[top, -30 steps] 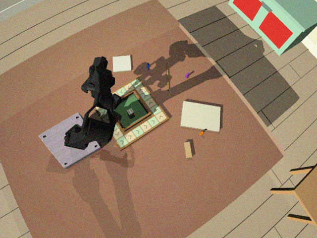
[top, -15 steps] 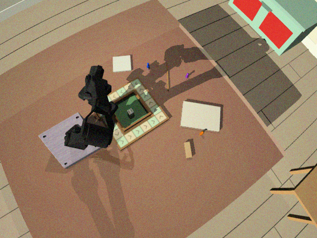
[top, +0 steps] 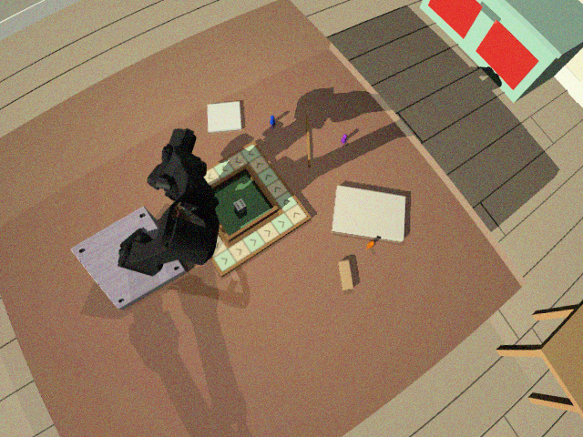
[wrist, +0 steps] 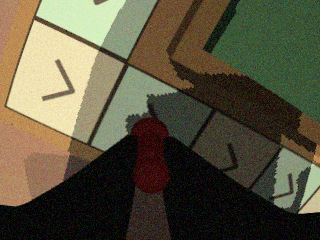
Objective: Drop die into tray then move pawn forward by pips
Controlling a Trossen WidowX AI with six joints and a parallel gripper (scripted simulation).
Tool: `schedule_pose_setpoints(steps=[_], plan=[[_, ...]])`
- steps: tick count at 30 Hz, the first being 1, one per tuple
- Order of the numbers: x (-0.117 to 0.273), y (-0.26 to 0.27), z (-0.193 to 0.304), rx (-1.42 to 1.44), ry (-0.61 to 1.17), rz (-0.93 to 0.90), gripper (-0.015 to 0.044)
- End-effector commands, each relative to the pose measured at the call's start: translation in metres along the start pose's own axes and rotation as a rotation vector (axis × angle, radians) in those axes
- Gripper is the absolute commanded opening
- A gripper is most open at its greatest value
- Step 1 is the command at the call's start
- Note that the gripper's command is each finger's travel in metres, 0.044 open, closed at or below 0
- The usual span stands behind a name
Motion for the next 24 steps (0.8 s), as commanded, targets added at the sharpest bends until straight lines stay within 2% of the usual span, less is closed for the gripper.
schedule_pose_setpoints(steps=[1, 7, 17, 21, 24], plan=[[-0.007, 0.000, 0.001, 0.006, 0.002, 0.005, 0.0000], [-0.015, -0.001, 0.001, 0.006, 0.002, 0.006, 0.0000], [-0.007, 0.000, 0.000, 0.000, 0.001, 0.001, 0.0263], [0.037, 0.001, -0.001, 0.006, 0.002, 0.002, 0.0368], [0.040, 0.001, 0.000, 0.006, 0.002, 0.003, 0.0440]])
Point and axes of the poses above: the point midway between the two fingers, 35 mm back from their tips, its own x axis back along the fingers, its own y axis across the jaws, z = x × y, the point moved 10 cm from there along x, back along the fingers, and after that the axes turned 11 degrees about -x, right-handed, at the moved point
